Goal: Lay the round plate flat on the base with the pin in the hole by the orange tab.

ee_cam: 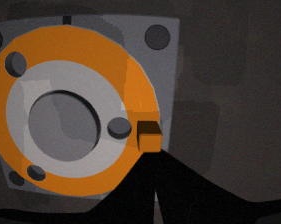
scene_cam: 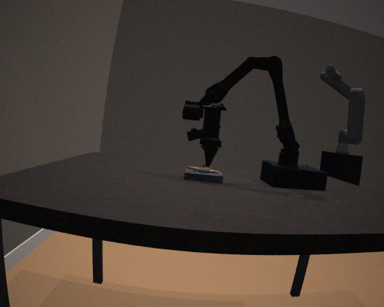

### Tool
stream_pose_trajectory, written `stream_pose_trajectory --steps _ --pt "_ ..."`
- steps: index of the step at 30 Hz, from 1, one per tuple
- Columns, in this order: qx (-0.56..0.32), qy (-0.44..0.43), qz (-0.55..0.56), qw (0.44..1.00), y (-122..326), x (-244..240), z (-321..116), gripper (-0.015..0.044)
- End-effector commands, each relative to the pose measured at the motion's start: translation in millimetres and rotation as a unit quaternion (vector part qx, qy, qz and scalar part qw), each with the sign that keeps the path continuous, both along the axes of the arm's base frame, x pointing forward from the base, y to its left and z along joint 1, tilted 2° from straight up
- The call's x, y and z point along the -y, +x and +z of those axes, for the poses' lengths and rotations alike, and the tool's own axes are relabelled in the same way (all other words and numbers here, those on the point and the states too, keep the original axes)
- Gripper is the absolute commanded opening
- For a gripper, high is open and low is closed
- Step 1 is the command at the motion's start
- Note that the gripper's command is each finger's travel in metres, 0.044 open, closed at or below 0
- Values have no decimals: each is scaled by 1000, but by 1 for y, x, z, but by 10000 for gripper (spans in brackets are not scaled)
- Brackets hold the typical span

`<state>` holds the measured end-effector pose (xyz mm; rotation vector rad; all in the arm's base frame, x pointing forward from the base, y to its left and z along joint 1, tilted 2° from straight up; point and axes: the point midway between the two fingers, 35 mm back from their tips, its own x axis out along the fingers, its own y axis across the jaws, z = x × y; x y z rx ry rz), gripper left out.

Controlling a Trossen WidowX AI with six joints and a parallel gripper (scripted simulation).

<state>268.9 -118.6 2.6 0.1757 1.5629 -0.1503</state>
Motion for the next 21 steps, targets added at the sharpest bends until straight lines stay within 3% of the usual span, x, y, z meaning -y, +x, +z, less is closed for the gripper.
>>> stream_pose_trajectory --steps 1,21 --pt "3 -2 2 1000 7 3 1 0" --pt "4 -2 2 1000 29 6 3 0"
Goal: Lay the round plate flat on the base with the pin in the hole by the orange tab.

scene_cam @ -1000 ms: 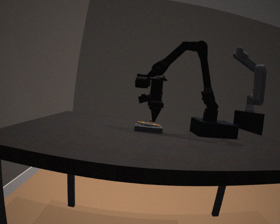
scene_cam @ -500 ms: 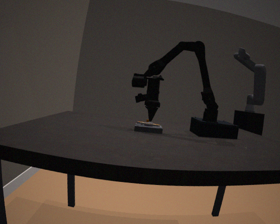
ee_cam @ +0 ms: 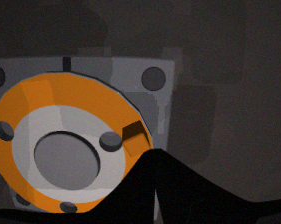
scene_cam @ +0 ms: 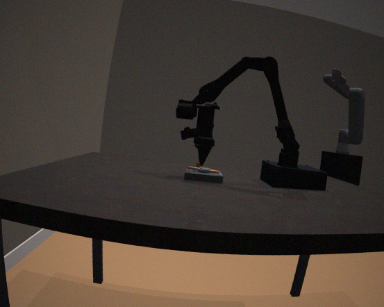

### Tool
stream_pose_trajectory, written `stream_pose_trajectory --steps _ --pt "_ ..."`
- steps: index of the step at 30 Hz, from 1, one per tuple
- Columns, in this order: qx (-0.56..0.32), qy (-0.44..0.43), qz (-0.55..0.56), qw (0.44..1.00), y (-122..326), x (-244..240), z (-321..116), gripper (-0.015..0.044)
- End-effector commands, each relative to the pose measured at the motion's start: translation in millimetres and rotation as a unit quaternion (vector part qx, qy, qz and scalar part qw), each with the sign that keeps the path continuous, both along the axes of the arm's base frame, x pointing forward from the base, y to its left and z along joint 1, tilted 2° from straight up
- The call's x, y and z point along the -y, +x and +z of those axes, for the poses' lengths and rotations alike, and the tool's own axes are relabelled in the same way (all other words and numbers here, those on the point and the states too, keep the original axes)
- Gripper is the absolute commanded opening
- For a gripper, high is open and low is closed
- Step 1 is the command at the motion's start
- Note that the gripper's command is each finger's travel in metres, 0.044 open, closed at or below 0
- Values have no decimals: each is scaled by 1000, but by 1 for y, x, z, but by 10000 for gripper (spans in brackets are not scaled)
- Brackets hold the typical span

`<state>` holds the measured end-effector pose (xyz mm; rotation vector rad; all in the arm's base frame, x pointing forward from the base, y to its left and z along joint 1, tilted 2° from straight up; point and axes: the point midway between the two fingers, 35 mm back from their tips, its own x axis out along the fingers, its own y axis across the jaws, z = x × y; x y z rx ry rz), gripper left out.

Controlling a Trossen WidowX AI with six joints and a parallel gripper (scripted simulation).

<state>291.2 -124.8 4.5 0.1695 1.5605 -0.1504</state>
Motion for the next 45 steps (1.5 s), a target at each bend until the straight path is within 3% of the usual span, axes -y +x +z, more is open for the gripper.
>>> stream_pose_trajectory --steps 1,45 --pt "3 0 0 1000 8 -1 1 0" --pt "5 2 0 1000 48 -27 6 0"
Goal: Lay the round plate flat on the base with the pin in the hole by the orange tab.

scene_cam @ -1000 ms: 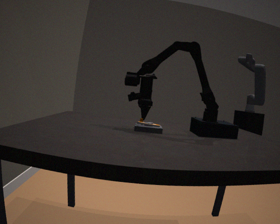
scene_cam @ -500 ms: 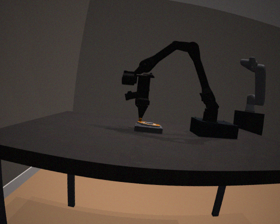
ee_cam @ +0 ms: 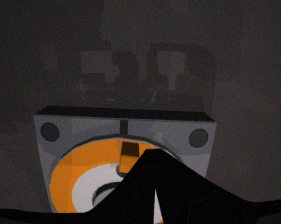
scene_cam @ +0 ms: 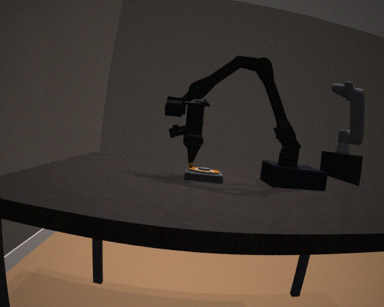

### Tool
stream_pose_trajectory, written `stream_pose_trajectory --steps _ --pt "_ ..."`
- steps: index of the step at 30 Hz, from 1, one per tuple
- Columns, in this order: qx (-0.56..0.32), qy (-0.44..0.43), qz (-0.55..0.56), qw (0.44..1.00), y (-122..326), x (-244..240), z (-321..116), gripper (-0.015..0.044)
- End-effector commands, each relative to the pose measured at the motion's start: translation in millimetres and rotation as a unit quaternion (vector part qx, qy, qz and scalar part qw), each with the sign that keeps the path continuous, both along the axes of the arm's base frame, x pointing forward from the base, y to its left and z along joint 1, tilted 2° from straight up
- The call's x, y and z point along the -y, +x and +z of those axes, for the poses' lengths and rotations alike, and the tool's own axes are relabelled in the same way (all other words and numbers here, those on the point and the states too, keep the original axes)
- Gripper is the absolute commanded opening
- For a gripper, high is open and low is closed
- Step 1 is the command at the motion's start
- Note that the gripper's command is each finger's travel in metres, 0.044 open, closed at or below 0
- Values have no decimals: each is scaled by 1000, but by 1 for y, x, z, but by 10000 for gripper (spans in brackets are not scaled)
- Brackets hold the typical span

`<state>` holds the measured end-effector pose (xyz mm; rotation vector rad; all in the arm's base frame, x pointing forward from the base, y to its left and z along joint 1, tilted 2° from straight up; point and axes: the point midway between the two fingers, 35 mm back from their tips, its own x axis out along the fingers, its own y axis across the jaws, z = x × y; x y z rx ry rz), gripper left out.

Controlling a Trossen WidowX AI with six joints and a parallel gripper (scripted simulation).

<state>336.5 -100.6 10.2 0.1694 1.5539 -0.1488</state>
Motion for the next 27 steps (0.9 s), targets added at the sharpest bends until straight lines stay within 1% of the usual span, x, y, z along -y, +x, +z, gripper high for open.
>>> stream_pose_trajectory --steps 1,5,12,14,15,27 --pt "1 2 -1 1000 3 -4 0 0" --pt "1 2 -1 1000 4 -4 3 0" --pt "1 2 -1 1000 -1 -4 42 0" --pt "1 2 -1 1000 -2 -4 43 0" --pt "0 0 -1 1000 -1 -3 33 0" --pt "0 0 -1 1000 -1 -3 33 0"
